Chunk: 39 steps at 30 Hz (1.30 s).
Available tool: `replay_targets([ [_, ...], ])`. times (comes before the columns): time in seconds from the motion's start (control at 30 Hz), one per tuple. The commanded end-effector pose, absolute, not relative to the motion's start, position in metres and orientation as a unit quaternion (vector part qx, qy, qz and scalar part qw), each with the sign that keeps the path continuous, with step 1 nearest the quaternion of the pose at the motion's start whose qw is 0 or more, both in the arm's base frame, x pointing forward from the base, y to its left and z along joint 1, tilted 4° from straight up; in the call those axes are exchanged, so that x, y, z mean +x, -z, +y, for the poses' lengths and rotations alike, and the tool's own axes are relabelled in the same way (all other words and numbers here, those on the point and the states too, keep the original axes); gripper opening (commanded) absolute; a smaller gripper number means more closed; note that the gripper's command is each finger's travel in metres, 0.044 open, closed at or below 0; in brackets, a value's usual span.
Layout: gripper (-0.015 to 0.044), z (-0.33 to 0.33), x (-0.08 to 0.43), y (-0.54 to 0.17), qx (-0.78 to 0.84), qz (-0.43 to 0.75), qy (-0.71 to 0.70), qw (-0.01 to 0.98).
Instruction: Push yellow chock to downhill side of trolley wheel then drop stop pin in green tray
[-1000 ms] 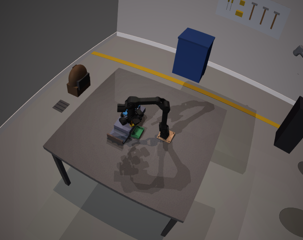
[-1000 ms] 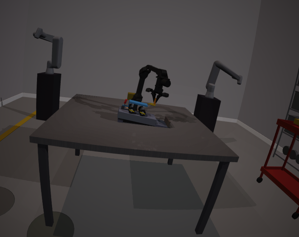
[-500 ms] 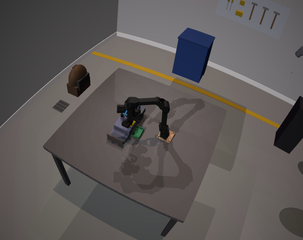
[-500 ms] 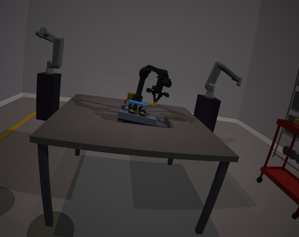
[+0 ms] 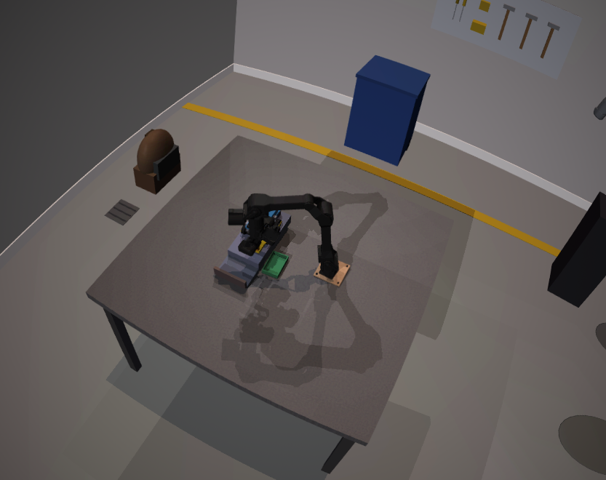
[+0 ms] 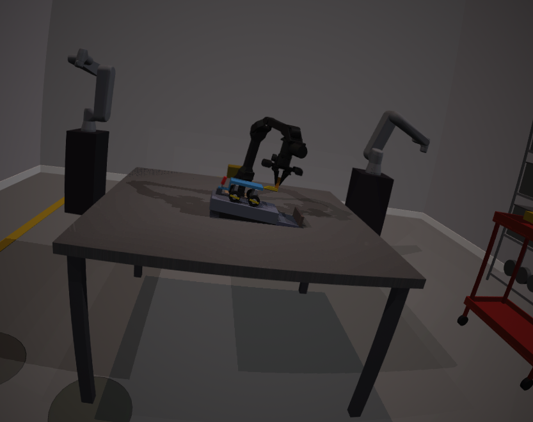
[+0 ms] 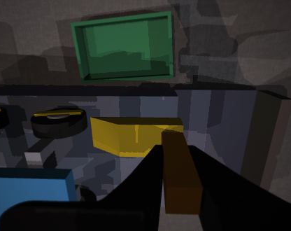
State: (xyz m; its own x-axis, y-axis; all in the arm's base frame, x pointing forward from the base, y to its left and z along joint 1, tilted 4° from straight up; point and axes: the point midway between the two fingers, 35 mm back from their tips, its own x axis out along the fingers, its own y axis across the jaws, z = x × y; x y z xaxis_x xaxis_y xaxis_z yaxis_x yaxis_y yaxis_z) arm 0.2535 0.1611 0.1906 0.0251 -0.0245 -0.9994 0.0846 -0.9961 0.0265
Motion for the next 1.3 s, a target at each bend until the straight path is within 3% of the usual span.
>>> replay_targets([
  [0.0,0.0,0.161,0.261,-0.192,0.718,0.022,0.694,0.039],
  [1.27,0.0,0.153,0.263,-0.129,0.718,0.022,0.694,0.039],
])
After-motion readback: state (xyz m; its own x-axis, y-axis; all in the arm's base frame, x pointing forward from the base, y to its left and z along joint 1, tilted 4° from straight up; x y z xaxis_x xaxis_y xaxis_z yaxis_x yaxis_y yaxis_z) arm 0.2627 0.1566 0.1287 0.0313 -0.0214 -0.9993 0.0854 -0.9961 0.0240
